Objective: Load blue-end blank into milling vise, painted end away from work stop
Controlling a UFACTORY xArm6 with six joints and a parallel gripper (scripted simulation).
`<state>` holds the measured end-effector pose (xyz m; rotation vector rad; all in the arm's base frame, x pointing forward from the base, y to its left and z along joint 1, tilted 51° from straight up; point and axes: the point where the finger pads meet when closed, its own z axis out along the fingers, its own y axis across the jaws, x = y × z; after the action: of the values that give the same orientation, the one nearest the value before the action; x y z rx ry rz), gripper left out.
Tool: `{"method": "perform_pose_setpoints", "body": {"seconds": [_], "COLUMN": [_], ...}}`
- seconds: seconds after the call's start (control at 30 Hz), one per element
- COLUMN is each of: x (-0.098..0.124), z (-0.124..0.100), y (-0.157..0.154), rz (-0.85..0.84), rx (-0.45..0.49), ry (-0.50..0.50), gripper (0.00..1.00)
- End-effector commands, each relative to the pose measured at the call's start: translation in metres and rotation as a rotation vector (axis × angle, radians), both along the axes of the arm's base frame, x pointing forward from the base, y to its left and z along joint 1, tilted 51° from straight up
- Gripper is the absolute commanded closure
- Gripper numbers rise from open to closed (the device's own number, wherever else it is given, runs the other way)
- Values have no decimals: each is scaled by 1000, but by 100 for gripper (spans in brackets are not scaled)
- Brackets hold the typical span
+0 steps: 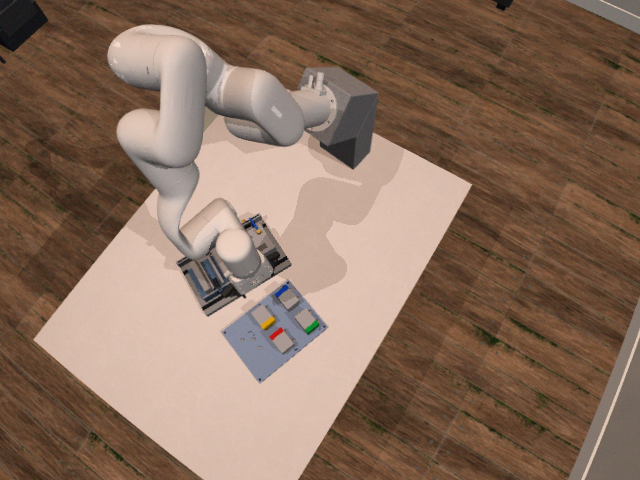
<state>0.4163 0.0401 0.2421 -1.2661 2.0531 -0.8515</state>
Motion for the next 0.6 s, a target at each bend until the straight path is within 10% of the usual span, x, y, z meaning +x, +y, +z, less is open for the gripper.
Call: {"method": "perform_pose_setpoints", "body": {"seconds": [0.0,0.57], "x": [-1,-4], "z": [2,4], "y": [1,1], "rz": [1,1], "rx": [1,1], "ry": [-2,-2], "gripper": [0,0]}}
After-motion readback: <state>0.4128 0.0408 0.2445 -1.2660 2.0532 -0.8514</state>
